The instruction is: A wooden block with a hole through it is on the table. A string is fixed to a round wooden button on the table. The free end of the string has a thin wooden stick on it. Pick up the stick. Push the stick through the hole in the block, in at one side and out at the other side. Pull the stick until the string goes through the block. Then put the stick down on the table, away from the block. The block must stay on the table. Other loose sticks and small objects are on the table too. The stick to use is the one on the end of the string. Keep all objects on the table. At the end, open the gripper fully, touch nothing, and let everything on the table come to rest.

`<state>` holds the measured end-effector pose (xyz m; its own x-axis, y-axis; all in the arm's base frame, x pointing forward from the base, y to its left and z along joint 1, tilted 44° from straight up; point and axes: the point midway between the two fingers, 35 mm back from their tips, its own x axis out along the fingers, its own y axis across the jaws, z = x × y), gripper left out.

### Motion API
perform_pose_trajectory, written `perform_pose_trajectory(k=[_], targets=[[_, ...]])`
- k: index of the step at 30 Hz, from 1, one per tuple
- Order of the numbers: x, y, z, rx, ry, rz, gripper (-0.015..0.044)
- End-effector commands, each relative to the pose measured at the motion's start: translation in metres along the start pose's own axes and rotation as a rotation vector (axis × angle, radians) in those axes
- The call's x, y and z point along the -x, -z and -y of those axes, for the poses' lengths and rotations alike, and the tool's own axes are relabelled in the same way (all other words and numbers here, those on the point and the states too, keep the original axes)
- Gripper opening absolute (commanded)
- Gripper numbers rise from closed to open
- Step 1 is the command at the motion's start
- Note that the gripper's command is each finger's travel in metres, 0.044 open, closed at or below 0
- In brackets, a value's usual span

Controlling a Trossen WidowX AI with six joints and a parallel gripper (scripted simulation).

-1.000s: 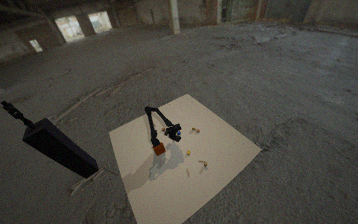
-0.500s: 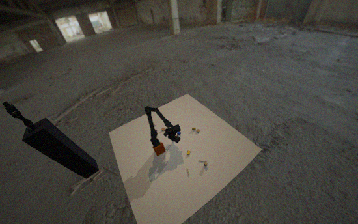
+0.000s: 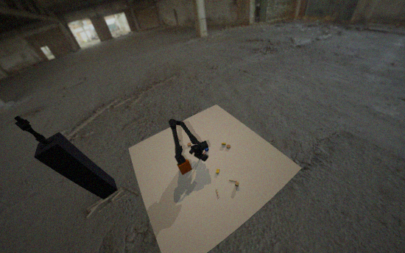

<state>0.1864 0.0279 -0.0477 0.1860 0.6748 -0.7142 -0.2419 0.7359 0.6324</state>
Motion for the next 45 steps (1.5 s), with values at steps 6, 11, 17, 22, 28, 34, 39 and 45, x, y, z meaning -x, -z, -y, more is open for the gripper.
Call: perform_pose_trajectory(k=[6, 11, 17, 22, 28, 34, 39, 45], targets=[[-0.002, 0.002, -0.001, -0.003, -0.002, -0.005, 0.0000], [-0.002, 0.002, -0.001, -0.003, -0.002, -0.005, 0.0000], [0.000, 0.000, 0.000, -0.001, -0.001, 0.002, 0.0053], [0.002, 0.000, 0.001, -0.001, 0.001, 0.002, 0.0184], [0.071, -0.003, 0.005, 0.002, 0.018, 0.000, 0.0210], [0.081, -0.003, 0.004, 0.003, 0.016, 0.001, 0.0210], [0.081, -0.003, 0.004, 0.003, 0.016, 0.001, 0.0210], [0.076, -0.001, 0.003, -0.008, 0.009, -0.001, 0.0341]])
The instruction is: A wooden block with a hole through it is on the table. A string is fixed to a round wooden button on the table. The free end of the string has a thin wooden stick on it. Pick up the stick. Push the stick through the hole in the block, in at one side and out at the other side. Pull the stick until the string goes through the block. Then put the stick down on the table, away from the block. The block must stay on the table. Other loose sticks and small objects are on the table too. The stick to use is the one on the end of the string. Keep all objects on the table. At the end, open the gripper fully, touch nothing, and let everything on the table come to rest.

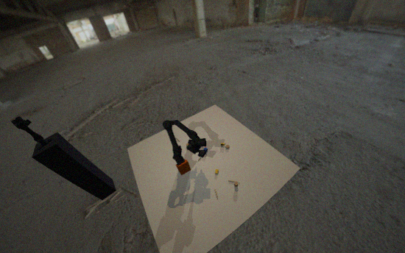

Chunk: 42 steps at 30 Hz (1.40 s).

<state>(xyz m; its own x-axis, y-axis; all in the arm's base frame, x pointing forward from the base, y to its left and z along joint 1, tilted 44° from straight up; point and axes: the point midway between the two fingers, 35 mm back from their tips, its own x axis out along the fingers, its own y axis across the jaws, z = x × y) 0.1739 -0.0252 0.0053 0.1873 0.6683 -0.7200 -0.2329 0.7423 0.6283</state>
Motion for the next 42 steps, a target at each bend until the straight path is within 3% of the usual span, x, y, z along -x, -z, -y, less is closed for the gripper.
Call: perform_pose_trajectory(k=[1, 4, 42], targets=[[0.000, 0.000, 0.000, -0.001, 0.000, 0.000, 0.0368], [0.020, -0.001, 0.001, -0.001, 0.001, -0.001, 0.0440], [0.025, 0.000, -0.001, -0.009, -0.005, 0.000, 0.0440]])
